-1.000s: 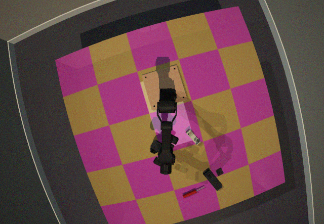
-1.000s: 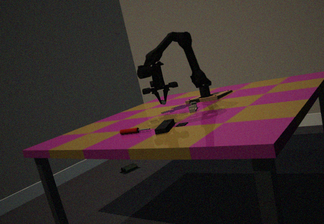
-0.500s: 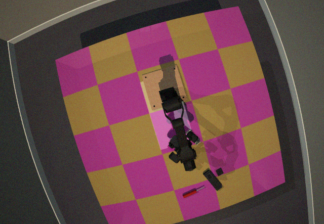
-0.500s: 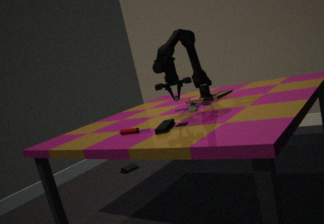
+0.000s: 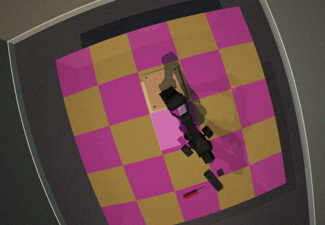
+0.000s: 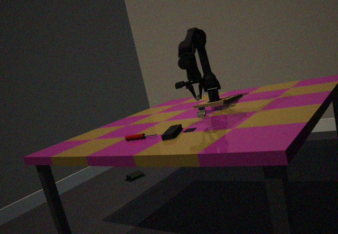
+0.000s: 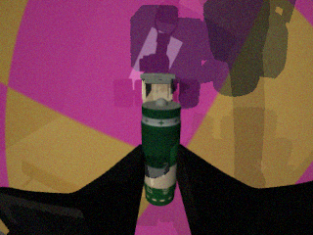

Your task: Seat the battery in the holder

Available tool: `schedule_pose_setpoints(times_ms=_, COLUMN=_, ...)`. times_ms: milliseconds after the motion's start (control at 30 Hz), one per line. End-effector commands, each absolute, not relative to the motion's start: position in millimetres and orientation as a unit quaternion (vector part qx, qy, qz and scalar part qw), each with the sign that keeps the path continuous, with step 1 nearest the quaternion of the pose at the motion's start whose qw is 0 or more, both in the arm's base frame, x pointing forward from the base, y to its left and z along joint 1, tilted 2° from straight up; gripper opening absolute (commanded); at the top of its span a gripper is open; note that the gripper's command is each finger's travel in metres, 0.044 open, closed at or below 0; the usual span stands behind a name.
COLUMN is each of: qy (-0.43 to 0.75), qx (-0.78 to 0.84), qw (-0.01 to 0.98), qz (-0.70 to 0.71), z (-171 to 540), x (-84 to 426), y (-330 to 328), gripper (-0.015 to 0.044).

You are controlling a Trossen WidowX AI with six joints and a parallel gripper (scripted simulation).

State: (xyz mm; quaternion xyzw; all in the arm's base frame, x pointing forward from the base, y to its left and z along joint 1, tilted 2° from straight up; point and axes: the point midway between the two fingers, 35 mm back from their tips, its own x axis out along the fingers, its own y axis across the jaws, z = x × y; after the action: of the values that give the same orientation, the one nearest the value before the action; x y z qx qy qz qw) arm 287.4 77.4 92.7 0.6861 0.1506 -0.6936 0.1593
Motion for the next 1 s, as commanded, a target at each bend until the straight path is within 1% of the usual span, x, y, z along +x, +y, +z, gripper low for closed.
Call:
schedule_pose_setpoints(times_ms=0, qy=0.144, qx=0.676, qw=0.157, qz=-0.706, z=88, x=287, y=77, gripper=0.0071)
schedule_pose_setpoints(times_ms=433, qy=0.131, qx=0.596, qw=0.17, qz=-0.774, z=55, x=281, y=73, gripper=0.0071)
schedule_pose_setpoints(times_ms=967, qy=0.123, qx=0.557, qw=0.174, qz=-0.803, z=49, x=284, y=74, gripper=0.0071)
